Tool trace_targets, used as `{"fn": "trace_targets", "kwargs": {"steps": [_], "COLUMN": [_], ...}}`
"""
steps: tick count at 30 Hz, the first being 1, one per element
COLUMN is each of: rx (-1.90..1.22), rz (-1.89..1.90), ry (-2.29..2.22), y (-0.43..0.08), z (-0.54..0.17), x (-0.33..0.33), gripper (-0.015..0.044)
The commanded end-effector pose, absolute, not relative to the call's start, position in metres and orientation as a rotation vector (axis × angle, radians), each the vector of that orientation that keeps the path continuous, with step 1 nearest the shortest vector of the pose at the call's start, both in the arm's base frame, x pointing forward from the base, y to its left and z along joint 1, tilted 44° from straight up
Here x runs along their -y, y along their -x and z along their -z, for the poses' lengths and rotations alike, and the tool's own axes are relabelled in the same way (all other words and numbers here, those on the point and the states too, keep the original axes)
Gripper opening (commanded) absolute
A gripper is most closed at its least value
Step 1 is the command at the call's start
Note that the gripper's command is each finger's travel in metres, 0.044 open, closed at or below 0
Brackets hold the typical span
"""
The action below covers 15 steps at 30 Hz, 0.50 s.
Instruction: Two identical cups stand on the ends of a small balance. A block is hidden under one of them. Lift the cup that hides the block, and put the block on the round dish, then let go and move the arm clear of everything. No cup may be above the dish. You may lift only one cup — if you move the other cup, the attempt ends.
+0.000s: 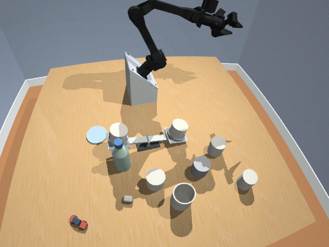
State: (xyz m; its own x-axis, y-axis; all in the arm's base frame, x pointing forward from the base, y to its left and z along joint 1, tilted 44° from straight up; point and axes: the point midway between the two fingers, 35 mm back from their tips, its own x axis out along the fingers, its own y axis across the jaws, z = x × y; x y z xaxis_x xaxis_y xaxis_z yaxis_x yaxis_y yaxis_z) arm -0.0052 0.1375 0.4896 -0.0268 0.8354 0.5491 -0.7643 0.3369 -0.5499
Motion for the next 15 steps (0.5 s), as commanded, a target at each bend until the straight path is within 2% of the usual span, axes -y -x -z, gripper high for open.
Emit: {"fn": "trace_targets", "kwargs": {"steps": [1,2,15], "rx": [0.955,0.951,0.779], "rz": [-1.280,-1.277,-1.211], "ry": [0.098,0.113,0.471], "y": [0.005,0.004,-0.037], "z": [-0.489,-0.487,-0.429], "x": [-0.138,-0.141,-0.207], "gripper": [0.0426,0.0440,0.0440]}}
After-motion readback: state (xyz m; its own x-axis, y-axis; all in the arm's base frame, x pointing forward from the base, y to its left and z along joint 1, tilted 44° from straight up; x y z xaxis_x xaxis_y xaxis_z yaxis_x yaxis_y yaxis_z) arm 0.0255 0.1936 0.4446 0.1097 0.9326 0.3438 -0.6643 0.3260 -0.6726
